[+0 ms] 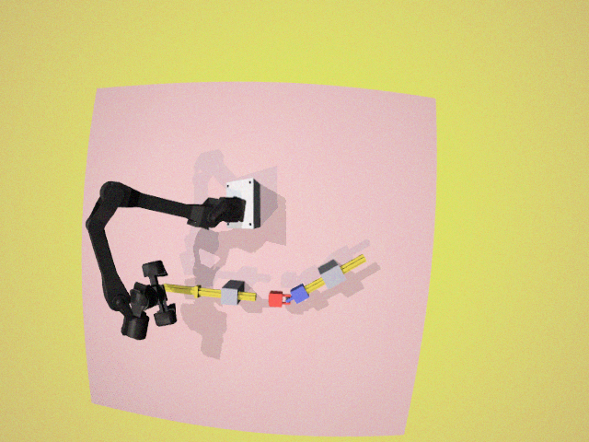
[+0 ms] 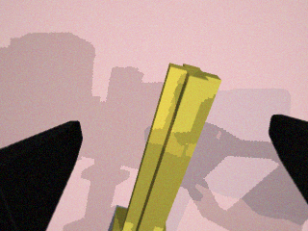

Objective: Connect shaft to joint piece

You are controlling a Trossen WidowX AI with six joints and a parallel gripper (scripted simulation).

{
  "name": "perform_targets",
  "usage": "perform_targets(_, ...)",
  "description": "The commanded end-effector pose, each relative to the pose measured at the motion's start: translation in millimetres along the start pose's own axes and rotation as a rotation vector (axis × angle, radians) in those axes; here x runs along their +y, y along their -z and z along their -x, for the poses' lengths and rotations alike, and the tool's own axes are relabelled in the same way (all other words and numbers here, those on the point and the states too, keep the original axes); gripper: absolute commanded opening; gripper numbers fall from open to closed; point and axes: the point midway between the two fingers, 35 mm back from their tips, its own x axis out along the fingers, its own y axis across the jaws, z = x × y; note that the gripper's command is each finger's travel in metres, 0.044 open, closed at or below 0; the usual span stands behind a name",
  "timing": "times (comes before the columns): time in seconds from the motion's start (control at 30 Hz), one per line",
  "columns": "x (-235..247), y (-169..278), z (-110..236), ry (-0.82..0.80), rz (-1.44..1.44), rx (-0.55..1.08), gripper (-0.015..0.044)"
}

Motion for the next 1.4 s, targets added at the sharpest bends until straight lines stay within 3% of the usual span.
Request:
perform_targets(0.0,-1,1,-5,-0.008,-0.115,0.0,0.044)
perform_targets(0.2,-3,0,-13,-0.019,-0.295,-0.008,0.044)
perform_targets(1.0,-2,2,-42,-0.019,-0.302,-0.01,0.044)
perform_targets(1.37,-2,2,-42,-0.019,-0.302,-0.01,0.0151)
